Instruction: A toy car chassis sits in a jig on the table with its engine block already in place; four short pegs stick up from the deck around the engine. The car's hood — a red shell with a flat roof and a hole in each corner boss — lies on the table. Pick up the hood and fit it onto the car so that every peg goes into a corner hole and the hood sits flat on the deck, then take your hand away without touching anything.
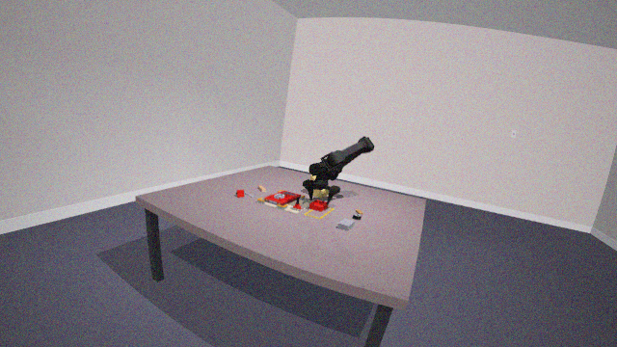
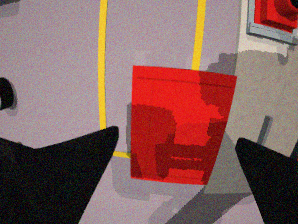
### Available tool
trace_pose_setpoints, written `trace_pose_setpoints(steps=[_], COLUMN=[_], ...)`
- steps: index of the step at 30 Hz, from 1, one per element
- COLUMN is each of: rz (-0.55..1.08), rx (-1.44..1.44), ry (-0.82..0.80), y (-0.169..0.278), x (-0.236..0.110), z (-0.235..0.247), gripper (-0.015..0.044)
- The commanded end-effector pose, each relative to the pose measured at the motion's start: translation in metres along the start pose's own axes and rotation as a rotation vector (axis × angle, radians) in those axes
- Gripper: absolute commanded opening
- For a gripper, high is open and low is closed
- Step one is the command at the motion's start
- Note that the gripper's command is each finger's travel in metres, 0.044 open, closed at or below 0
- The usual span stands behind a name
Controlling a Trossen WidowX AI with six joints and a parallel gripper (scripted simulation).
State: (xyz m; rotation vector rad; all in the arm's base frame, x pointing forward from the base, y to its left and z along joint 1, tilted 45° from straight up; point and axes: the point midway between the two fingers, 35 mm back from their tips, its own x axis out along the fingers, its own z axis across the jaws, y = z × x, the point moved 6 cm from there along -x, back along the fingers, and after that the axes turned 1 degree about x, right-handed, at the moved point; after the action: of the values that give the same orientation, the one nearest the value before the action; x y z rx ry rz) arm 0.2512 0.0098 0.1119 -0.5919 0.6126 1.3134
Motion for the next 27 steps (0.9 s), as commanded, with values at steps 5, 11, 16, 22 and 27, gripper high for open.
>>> trace_pose_setpoints(steps=[5, 11, 16, 22, 27], rz=[0.0, 0.0, 0.0, 0.0, 0.0], rx=[0.003, 0.003, 0.003, 0.003, 0.003], ry=[-0.006, -0.006, -0.006, -0.006, -0.006], y=[0.0, 0.0, 0.0, 0.0, 0.0], x=[0.004, 0.007, 0.009, 0.012, 0.015], z=[0.0, 0.0, 0.0, 0.0, 0.0], gripper=[0.044, 0.044, 0.044, 0.044, 0.044])
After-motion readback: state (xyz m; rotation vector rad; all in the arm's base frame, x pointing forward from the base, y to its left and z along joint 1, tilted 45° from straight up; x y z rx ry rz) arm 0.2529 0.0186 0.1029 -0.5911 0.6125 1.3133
